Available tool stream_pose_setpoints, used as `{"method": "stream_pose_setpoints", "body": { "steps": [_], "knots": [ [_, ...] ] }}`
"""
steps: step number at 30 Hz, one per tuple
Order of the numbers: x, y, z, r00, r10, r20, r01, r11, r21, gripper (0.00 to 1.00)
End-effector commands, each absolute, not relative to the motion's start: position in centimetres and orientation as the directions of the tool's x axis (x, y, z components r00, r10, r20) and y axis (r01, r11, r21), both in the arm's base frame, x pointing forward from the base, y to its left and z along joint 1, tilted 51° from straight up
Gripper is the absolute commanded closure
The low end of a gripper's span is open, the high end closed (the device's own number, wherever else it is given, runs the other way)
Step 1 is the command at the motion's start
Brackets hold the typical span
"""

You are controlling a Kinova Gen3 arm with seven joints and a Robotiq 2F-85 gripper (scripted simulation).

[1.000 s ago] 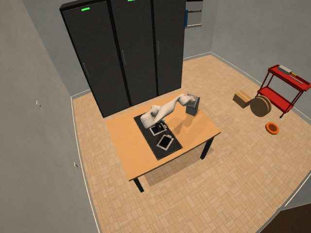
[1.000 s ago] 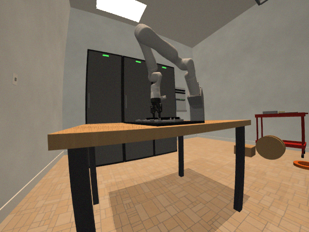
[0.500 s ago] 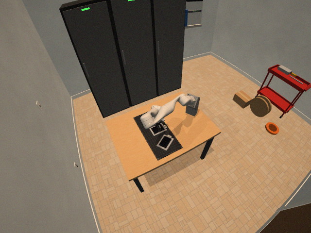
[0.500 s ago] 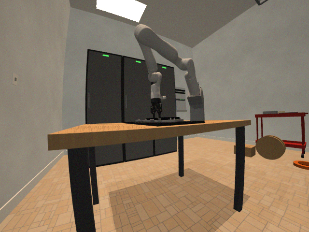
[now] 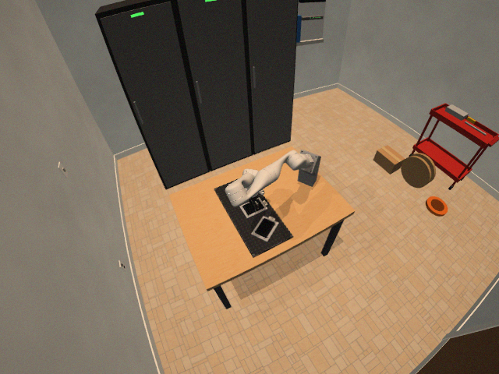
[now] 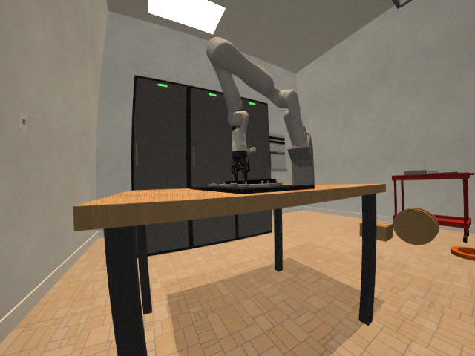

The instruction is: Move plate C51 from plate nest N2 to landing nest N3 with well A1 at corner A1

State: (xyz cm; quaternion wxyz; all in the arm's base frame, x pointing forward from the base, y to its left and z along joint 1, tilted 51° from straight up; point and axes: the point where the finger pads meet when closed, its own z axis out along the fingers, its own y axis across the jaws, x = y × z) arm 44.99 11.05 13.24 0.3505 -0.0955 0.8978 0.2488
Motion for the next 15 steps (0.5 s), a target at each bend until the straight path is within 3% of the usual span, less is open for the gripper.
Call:
{"method": "stream_pose_setpoints", "body": {
  "steps": [1, 15],
  "knots": [
    [45.0, 11.01, 13.28, -0.735, 0.004, -0.678, -0.345, 0.858, 0.38, 0.0],
    [44.56, 10.58, 13.82, -0.736, 0.004, -0.677, -0.345, 0.858, 0.38, 0.0]
  ]
}}
